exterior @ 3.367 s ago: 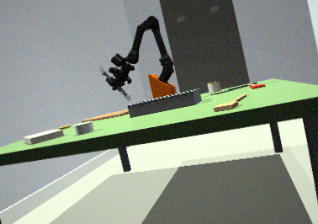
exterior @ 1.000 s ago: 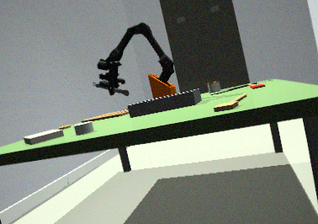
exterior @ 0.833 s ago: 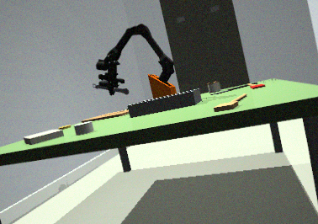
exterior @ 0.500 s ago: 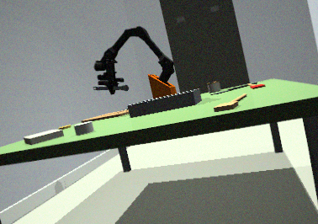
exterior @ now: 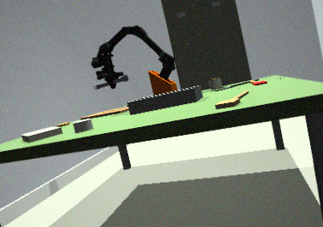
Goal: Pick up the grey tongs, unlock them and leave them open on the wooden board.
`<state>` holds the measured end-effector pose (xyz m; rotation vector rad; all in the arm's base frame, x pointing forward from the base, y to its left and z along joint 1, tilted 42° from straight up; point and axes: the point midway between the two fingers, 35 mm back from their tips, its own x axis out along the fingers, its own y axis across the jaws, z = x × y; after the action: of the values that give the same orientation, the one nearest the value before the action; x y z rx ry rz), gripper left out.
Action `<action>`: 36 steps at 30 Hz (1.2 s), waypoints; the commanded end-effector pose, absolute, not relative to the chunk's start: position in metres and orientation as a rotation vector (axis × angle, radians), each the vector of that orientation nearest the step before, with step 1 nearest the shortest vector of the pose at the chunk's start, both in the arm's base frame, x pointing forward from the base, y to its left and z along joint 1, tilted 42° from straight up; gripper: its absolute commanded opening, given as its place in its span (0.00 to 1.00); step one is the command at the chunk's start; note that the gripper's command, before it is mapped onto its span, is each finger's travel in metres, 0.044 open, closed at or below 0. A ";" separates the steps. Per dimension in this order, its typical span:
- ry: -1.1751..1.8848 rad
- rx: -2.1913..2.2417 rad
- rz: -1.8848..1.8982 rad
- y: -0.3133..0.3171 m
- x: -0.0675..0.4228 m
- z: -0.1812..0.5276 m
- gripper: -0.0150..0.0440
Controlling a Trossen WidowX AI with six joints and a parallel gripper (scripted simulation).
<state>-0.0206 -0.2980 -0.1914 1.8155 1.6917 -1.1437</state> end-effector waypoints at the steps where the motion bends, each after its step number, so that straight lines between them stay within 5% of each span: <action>1: 1.690 1.842 -1.134 -0.304 -0.021 -0.185 0.00; 36: 1.690 1.841 -1.134 -0.281 -0.024 -0.220 0.00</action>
<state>-0.0229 -0.2820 -0.2169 1.8504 1.6945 -1.1298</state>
